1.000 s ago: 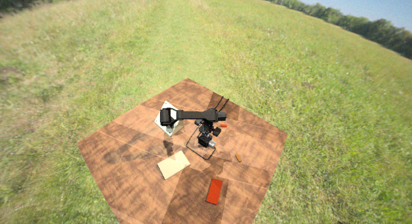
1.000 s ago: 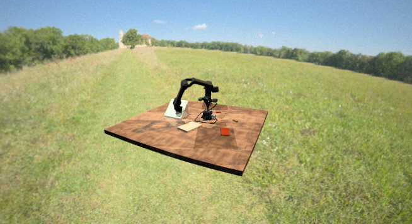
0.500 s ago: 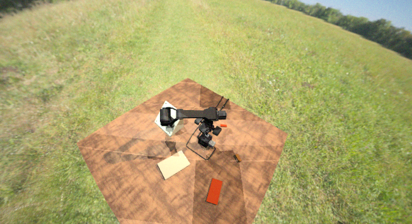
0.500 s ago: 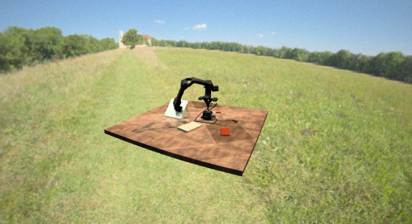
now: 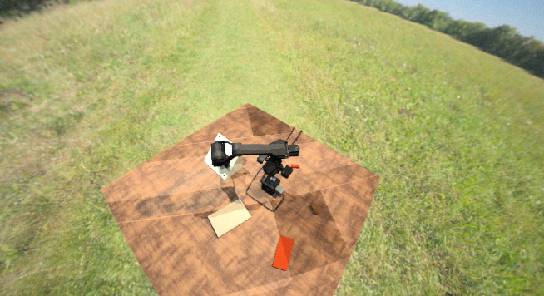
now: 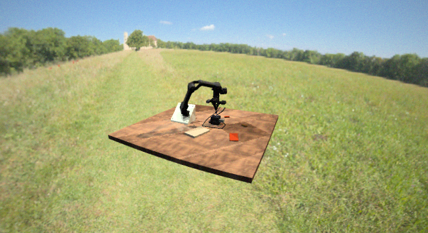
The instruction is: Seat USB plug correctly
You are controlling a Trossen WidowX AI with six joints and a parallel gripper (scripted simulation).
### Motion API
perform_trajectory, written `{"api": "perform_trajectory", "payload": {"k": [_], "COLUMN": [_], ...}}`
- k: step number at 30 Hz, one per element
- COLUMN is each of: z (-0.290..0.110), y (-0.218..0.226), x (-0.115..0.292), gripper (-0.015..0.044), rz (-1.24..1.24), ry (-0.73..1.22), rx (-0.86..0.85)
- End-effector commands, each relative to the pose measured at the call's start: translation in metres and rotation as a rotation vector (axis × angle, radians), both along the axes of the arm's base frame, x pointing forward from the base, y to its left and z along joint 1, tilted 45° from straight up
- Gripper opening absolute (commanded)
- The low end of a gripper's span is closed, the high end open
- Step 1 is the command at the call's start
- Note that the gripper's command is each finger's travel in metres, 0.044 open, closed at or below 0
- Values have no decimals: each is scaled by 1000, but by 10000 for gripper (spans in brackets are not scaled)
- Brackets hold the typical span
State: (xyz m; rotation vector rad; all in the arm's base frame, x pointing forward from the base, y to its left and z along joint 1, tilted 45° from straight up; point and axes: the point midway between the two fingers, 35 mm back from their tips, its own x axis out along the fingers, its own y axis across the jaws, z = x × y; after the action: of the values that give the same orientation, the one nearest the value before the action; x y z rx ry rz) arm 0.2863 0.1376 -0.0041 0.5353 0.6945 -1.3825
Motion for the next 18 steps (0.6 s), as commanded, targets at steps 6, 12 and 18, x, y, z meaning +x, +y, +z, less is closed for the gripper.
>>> {"api": "perform_trajectory", "payload": {"k": [6, 12, 18], "z": [5, 3, 3], "y": [5, 3, 3], "x": [1, 0, 0], "gripper": [0, 0, 0], "rz": [-6, 42, 159], "ry": [-8, 39, 153], "rx": [8, 0, -10]}}
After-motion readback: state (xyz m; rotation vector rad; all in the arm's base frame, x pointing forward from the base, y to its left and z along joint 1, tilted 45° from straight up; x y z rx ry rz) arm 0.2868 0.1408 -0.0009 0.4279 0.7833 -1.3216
